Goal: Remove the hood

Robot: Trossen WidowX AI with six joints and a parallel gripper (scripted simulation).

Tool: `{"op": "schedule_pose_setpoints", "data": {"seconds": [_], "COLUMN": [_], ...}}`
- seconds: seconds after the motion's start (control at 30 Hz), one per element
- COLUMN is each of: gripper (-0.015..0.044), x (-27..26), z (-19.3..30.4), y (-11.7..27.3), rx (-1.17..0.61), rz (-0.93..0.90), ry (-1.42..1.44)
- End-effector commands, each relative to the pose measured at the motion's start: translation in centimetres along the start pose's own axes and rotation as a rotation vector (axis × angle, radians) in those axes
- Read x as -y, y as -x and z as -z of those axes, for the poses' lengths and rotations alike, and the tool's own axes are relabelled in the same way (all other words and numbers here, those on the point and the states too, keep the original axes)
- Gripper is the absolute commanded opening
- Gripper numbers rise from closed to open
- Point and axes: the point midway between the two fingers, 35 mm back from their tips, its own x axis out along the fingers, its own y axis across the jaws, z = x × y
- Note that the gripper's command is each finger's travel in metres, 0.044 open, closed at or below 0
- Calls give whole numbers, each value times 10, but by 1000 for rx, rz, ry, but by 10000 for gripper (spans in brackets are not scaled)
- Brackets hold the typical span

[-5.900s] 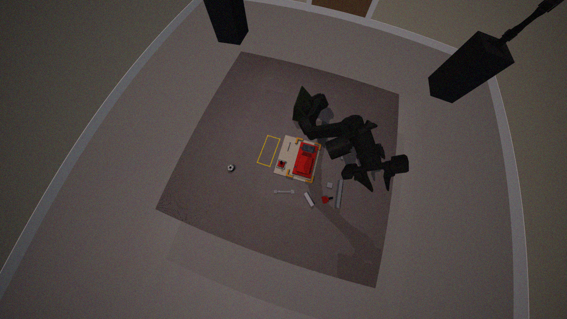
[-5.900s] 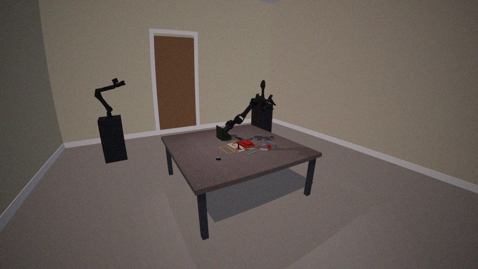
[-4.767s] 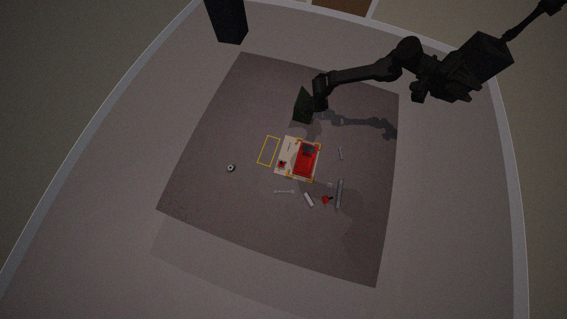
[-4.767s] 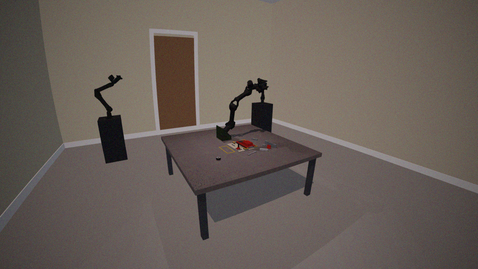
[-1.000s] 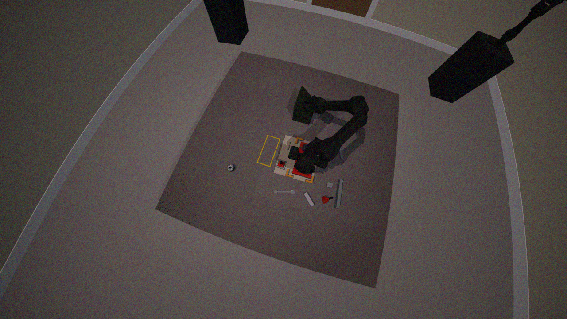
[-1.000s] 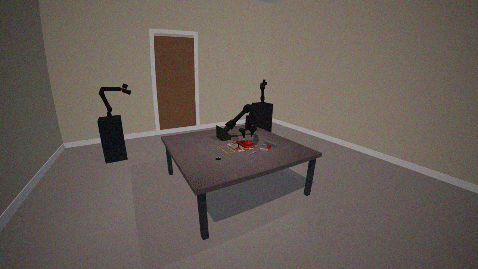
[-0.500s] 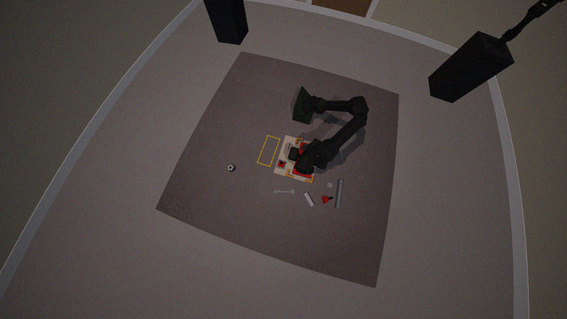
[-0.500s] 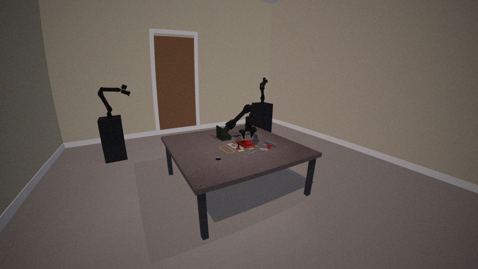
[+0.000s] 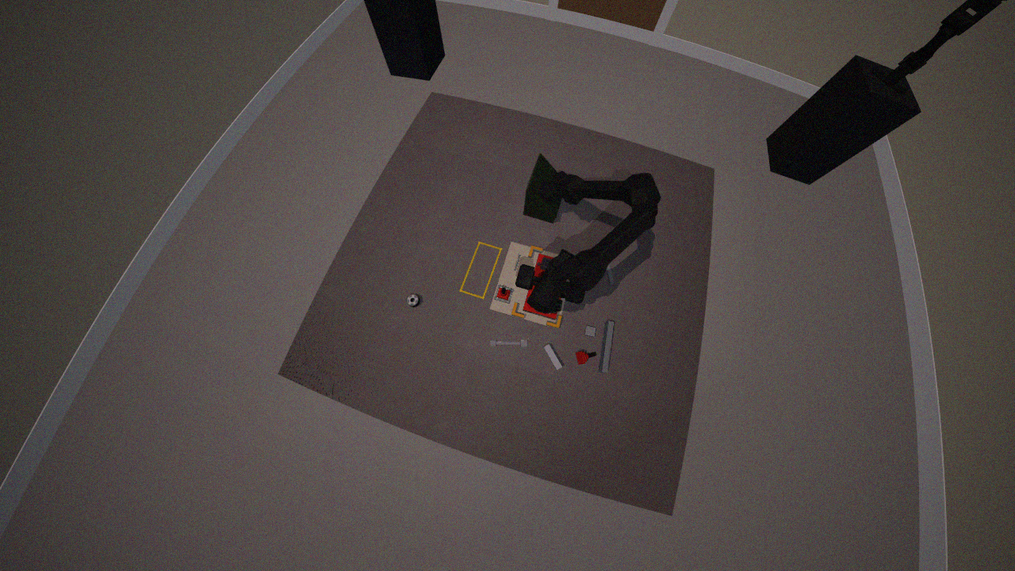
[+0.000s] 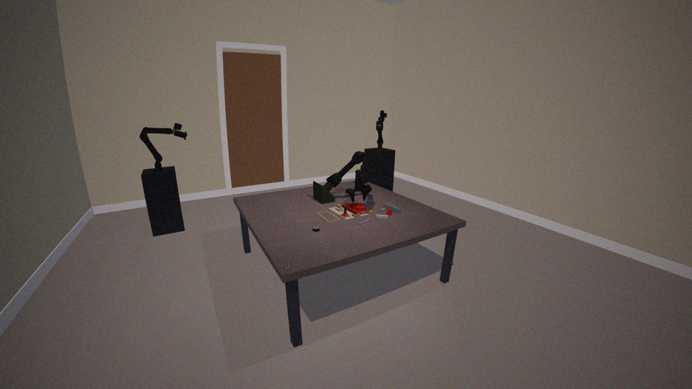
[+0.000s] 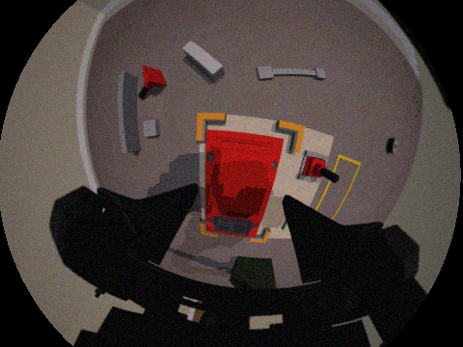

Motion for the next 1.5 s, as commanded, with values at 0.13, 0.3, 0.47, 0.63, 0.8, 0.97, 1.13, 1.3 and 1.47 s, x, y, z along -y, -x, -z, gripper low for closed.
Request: {"op": "schedule_pose_setpoints", "data": {"seconds": [0.13,0.3,0.47,0.63,0.8,0.97,1.13,1.3,1.47], "gripper": [440,440,440,440,440,440,440,440,440], "x": [-1,-1,-1,-1,-1,-1,-1,-1,-1], "z": [0,0,1,1,1,2,2,2,2], "y": [-6,-9,-13,-16,-20,-23,-26,-28,-30], "rx": [2,2,2,2,2,2,2,2,2], "rz": [-6,-6,-7,-7,-7,-8,-8,-8,-8], "ry": [-6,-6,-6,-6,-6,-6,-6,-6,-6]}}
